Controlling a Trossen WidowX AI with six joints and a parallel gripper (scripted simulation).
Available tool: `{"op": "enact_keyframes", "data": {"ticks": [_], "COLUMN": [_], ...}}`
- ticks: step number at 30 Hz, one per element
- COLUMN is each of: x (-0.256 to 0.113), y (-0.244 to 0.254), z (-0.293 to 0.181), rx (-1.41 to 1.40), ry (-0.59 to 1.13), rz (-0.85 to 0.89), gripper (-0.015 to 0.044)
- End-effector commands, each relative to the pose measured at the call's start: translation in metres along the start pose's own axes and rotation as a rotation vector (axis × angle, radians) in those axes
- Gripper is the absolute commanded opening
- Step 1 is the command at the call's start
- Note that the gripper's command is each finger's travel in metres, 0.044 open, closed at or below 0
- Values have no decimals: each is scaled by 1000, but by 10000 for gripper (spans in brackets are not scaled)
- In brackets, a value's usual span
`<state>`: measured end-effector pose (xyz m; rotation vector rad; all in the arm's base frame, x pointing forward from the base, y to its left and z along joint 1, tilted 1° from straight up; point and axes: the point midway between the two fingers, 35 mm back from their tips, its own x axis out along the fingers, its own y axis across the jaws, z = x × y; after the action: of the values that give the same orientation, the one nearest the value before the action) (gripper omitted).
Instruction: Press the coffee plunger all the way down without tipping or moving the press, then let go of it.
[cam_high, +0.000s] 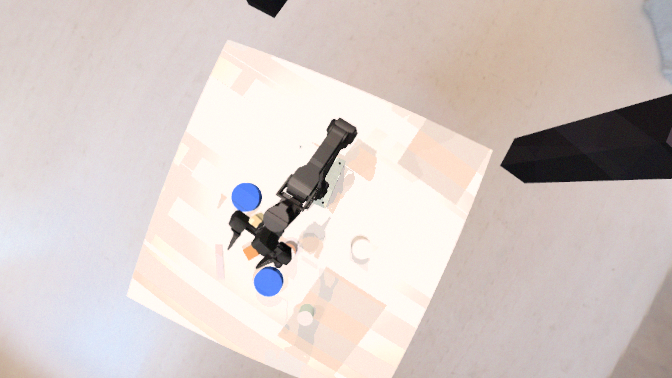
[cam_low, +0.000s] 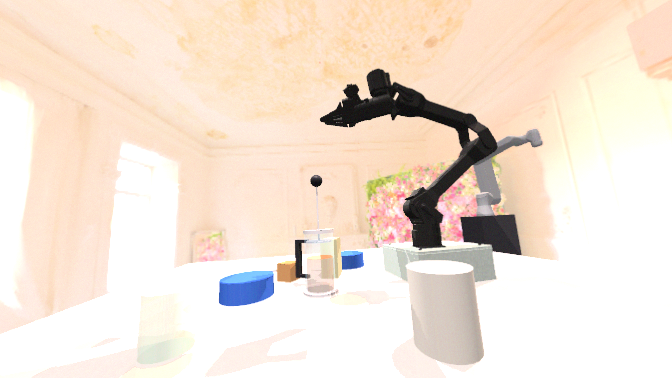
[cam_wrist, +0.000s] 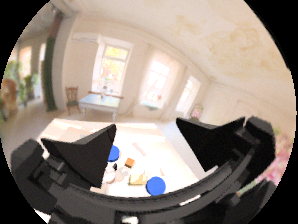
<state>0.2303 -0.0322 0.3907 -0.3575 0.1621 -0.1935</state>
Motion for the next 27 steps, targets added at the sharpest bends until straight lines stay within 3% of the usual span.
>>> {"op": "enact_keyframes", "data": {"ticks": [1,6,17,27], "x": [10,2,8,13], "y": [54,97,119,122], "z": [-41,-76,-131,-132], "rx": [136,250,244,243], "ry": [157,327,325,324], "rz": [216,370,392,395], "gripper": [440,440,440,440]}}
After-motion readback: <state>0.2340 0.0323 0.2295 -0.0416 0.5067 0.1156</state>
